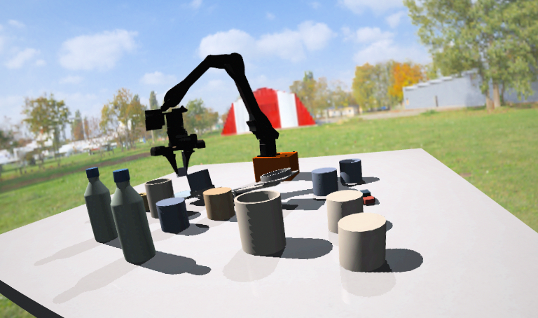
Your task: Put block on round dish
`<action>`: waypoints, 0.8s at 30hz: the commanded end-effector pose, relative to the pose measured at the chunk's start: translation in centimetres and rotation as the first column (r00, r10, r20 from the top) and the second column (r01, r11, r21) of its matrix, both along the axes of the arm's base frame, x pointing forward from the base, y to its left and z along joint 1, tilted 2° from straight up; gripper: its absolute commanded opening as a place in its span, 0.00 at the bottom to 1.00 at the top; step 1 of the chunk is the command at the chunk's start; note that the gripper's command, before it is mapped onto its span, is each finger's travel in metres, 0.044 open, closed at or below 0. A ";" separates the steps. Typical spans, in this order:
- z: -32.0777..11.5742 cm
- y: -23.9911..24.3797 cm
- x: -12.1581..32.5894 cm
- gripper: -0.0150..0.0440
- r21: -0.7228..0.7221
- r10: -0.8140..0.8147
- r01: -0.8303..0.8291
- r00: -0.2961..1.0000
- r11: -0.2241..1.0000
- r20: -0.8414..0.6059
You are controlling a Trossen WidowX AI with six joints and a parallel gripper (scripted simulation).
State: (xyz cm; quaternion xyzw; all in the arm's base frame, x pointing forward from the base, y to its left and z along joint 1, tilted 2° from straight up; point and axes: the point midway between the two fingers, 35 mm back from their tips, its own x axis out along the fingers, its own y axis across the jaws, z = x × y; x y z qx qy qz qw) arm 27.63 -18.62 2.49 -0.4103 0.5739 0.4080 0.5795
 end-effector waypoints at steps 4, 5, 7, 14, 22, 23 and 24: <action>-1.1 -0.7 -0.7 0.25 0.006 0.017 -0.017 1.000 1.000 -0.012; -1.4 -0.7 -0.7 0.25 0.006 0.017 -0.017 1.000 1.000 -0.012; -2.3 -0.7 -0.7 0.25 0.006 0.017 -0.017 1.000 1.000 -0.012; -4.9 -0.6 -0.7 0.25 0.007 0.017 -0.017 1.000 1.000 -0.012; -5.2 -0.6 -0.7 0.25 0.007 0.017 -0.017 1.000 1.000 -0.012; -5.4 -0.6 -0.7 0.25 0.007 0.017 -0.017 1.000 1.000 -0.012; -5.5 -0.6 -0.7 0.25 0.007 0.017 -0.017 1.000 1.000 -0.012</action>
